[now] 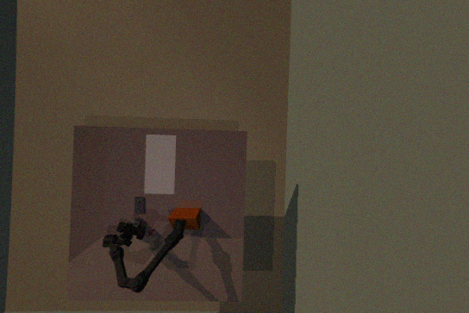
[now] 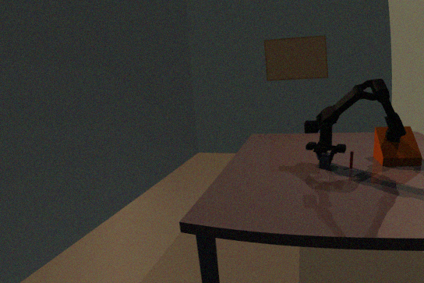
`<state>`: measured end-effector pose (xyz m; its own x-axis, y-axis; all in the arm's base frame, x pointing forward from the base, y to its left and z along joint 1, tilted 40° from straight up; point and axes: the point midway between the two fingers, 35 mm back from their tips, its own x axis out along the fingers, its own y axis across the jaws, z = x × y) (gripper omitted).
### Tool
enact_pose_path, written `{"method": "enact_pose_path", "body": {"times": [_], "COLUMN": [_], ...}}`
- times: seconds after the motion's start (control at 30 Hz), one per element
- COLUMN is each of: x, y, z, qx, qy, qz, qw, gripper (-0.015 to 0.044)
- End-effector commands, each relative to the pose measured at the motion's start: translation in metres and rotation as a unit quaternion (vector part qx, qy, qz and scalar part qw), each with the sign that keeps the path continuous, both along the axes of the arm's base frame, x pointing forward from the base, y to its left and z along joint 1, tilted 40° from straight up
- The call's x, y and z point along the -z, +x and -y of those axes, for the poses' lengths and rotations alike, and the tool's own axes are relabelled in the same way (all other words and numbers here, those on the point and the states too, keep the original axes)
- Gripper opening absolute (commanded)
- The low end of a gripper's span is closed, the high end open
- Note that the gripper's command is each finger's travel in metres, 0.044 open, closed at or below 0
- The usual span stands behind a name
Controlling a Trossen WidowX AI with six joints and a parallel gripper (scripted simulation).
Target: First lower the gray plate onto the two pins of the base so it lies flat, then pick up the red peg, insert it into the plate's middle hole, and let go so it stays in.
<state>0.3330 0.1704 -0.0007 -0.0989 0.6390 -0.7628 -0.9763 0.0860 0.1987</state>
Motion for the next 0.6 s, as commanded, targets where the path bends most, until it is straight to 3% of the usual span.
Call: {"method": "enact_pose_path", "body": {"times": [0.0,0.57], "x": [-0.008,-0.049], "y": [0.004,0.013], "z": [0.005,0.036], "qx": [0.001,0.001], "qy": [0.001,-0.002], "qz": [0.004,0.004], "qw": [1.0,1.0], "gripper": [0.0,0.0]}}
